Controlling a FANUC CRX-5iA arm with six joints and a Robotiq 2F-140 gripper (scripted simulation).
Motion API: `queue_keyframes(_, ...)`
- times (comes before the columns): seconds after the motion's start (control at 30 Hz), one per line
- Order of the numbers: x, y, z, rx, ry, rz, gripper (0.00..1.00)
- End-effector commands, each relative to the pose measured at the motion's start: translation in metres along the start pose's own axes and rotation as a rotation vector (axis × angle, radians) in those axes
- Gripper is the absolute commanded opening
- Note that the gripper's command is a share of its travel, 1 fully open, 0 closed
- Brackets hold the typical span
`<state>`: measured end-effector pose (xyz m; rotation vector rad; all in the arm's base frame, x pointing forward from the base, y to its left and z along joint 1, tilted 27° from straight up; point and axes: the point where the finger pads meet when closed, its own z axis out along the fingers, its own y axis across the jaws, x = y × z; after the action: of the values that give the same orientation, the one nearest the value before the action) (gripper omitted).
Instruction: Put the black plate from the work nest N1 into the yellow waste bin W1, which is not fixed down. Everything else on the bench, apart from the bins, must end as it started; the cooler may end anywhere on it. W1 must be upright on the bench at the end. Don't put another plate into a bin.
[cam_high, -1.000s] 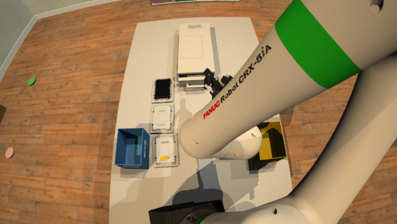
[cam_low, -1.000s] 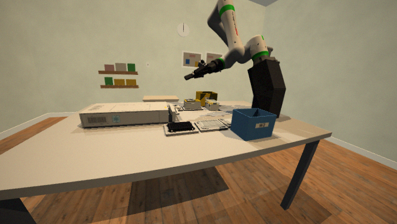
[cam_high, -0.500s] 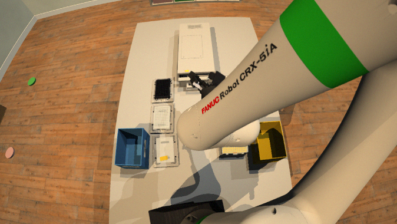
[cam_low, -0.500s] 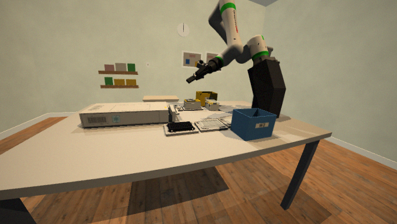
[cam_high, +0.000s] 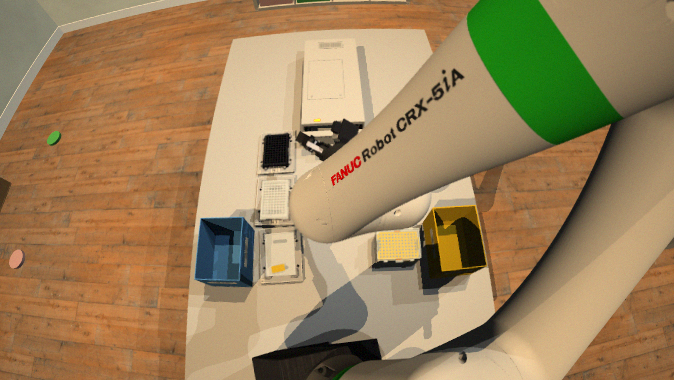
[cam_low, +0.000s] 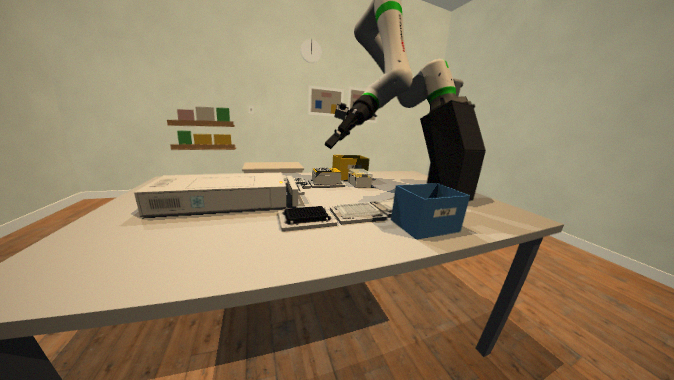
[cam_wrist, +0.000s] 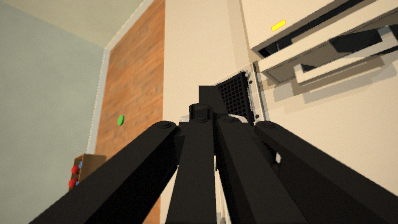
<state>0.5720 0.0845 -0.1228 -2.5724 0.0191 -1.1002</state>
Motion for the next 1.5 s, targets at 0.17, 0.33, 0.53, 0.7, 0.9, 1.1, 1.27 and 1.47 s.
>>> queue_keyframes(0.17, -0.028, -0.016, 0.01, 0.0, -0.119, -0.011, 0.1)
queue_keyframes(0.33, -0.048, -0.023, 0.012, -0.016, -0.218, -0.026, 0.1)
queue_keyframes(0.53, -0.065, -0.028, 0.012, -0.034, -0.281, -0.04, 0.1)
queue_keyframes(0.7, -0.089, -0.028, 0.004, -0.1, -0.423, -0.083, 0.1)
queue_keyframes(0.9, -0.104, -0.019, -0.013, -0.194, -0.542, -0.135, 0.1)
queue_keyframes(1.1, -0.105, -0.011, -0.026, -0.265, -0.6, -0.17, 0.1)
queue_keyframes(1.27, -0.098, 0.002, -0.046, -0.4, -0.67, -0.231, 0.1)
queue_keyframes(1.47, -0.084, 0.015, -0.067, -0.492, -0.695, -0.268, 0.1)
